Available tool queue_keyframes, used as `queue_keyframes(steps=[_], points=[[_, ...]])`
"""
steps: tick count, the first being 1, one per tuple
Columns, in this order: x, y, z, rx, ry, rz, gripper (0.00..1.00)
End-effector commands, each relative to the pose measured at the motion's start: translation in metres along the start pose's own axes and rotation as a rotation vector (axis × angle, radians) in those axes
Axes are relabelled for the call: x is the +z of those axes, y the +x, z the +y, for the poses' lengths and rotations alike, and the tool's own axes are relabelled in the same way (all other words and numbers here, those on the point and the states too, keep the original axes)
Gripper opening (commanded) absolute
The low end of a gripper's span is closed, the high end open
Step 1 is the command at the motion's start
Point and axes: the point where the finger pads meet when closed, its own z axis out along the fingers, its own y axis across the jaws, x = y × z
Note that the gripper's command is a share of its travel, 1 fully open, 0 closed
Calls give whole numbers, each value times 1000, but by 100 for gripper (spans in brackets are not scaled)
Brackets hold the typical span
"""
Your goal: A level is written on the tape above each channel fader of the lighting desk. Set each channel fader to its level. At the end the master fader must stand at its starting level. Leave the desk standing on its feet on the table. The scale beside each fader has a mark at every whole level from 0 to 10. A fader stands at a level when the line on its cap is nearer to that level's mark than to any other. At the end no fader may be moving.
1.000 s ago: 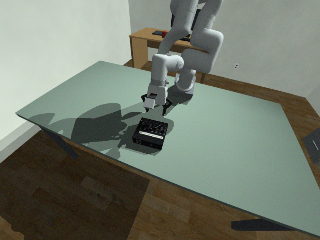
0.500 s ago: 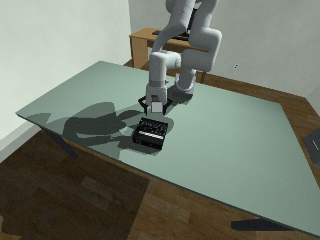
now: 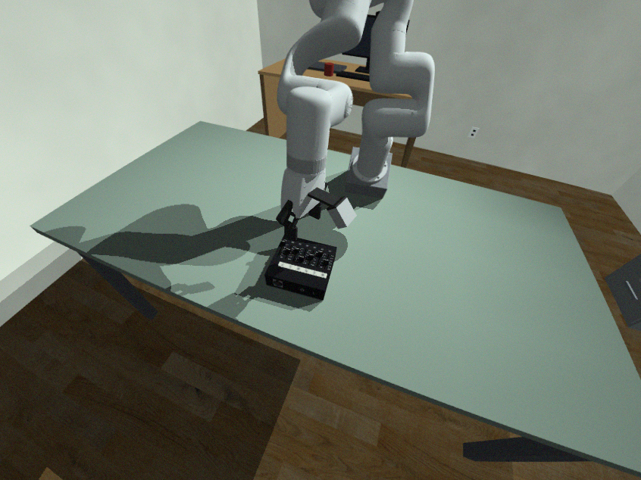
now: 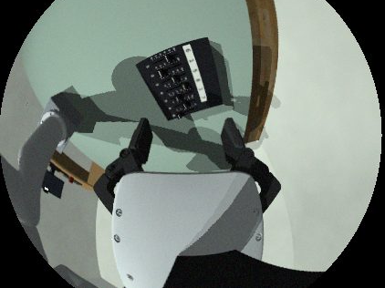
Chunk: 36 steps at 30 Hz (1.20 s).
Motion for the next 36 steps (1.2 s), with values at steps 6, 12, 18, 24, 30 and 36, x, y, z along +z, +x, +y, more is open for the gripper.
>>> queue_keyframes(steps=[6, 12, 18, 24, 30, 36], points=[[-1, 1, 1, -236, 70, -7, 100], [1, 0, 2, -289, 69, -5, 100], [10, -5, 5, -554, 67, 5, 100], [30, -13, 8, -915, 64, 13, 100], [59, -18, 9, -1279, 68, 16, 100], [72, -19, 8, -1524, 71, 24, 100]])
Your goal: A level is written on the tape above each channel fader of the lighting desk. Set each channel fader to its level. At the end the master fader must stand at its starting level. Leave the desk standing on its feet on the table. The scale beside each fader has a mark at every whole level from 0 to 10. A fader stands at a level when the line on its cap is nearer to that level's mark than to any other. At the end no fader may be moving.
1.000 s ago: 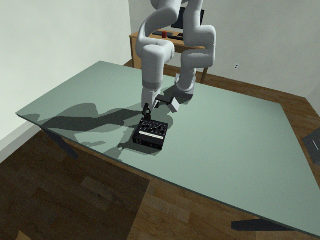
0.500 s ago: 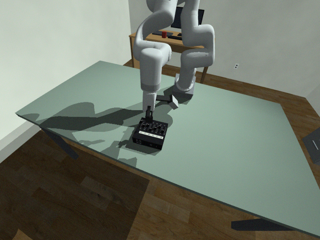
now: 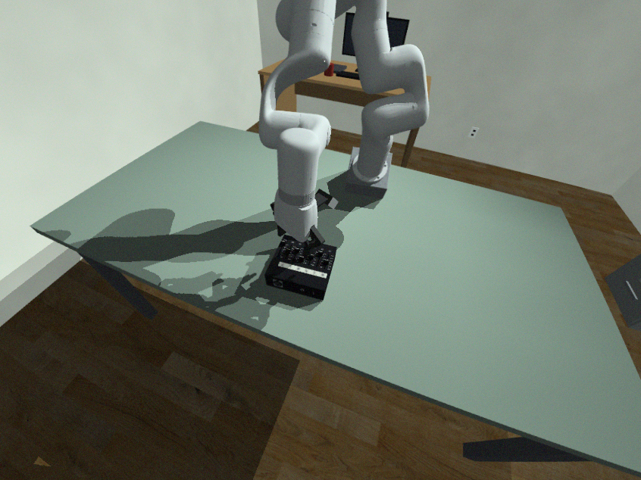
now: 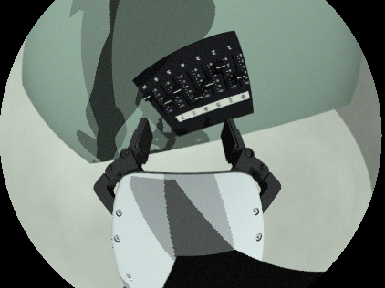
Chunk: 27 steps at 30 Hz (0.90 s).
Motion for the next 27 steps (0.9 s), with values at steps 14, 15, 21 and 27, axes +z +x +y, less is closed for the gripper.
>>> queue_keyframes(steps=[14, 15, 21, 27], points=[[11, -4, 0, -457, -40, 5, 0], [11, -4, 0, -457, -40, 5, 0], [11, -4, 0, -457, -40, 5, 0], [11, -4, 0, -457, -40, 5, 0]])
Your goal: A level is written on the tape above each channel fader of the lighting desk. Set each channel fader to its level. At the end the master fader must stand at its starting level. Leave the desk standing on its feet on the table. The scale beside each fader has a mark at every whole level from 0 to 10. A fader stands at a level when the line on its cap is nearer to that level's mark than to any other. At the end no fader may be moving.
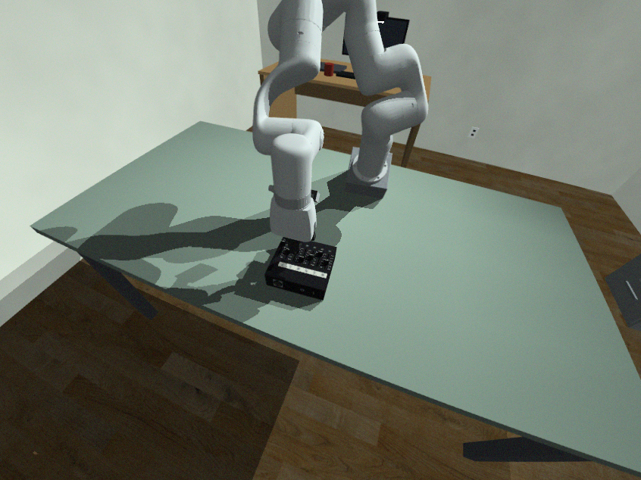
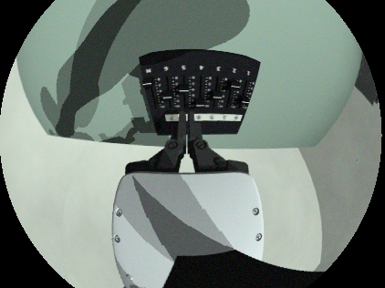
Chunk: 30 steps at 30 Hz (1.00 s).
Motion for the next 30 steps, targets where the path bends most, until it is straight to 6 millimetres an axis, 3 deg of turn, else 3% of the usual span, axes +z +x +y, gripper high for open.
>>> queue_keyframes(steps=[1, 30], points=[[-1, -1, 0, 0, 1, -2, 0], [2, -1, -1, -9, 1, -3, 0]])
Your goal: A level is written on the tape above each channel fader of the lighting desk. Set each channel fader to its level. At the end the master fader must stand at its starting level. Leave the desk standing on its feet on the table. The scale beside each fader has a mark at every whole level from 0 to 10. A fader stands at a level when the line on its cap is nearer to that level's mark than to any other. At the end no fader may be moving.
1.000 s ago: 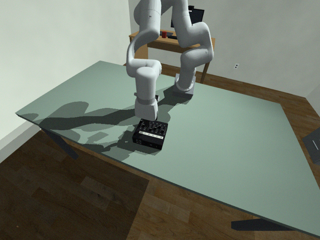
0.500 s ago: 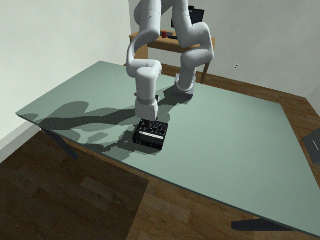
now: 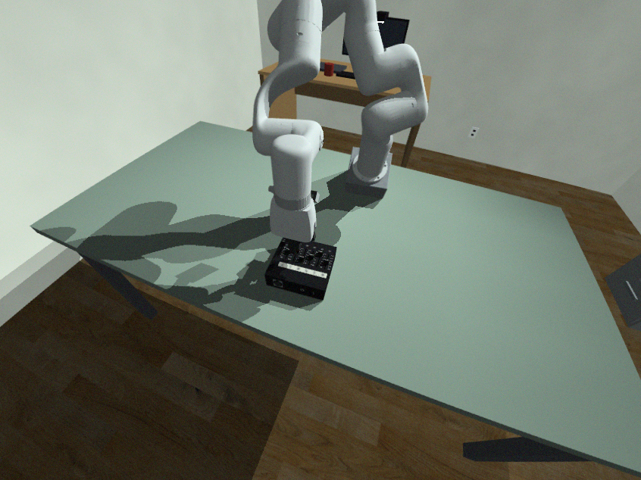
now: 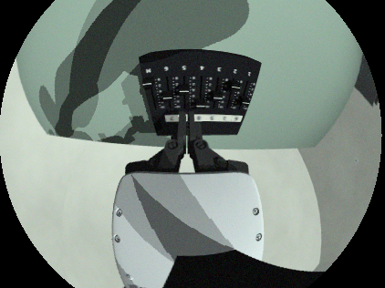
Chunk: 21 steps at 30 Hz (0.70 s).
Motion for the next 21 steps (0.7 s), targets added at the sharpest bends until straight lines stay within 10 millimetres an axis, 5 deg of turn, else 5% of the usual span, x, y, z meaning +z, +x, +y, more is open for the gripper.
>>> queue_keyframes(steps=[1, 21], points=[[0, -1, -1, -5, 1, -3, 0], [13, -1, -2, -12, 1, -3, 0]])
